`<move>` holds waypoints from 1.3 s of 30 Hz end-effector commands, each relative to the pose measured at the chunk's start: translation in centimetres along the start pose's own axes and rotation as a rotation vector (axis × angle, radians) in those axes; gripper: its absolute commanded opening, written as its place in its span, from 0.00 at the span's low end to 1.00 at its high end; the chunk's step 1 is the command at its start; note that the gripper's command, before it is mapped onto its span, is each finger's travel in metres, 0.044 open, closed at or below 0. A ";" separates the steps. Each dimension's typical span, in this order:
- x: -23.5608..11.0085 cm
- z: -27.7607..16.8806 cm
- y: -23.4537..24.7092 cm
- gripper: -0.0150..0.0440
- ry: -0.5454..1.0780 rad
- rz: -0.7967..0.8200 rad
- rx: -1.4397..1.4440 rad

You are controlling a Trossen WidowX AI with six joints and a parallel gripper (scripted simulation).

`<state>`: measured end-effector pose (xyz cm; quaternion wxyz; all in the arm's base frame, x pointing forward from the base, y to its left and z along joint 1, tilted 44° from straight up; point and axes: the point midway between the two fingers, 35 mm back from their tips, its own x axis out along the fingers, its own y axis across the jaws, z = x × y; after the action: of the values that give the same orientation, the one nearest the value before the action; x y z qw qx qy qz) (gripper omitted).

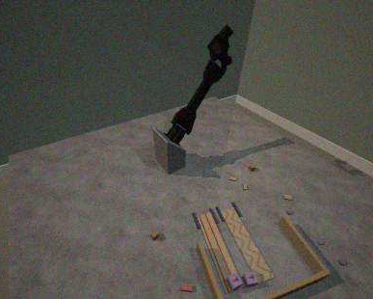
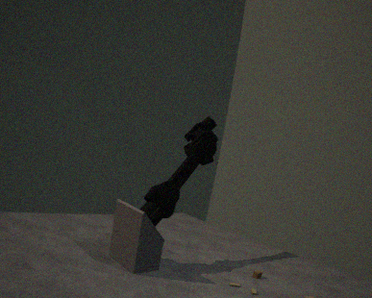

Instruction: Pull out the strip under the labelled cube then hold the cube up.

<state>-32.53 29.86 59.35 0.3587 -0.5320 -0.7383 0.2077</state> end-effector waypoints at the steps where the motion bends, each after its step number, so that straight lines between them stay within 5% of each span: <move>1: 0.2 0.0 0.2 0.93 0.002 0.002 0.002; 12: 7.9 -4.2 13.9 0.93 0.115 0.128 0.155; 21: 10.2 -10.3 28.0 0.93 0.226 0.253 0.327; 30: 7.7 -17.2 41.0 0.93 0.344 0.346 0.550; 39: -0.5 -24.8 53.3 0.93 0.558 0.457 0.814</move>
<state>16.50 47.51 41.03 0.6417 -0.5414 -0.3817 0.3865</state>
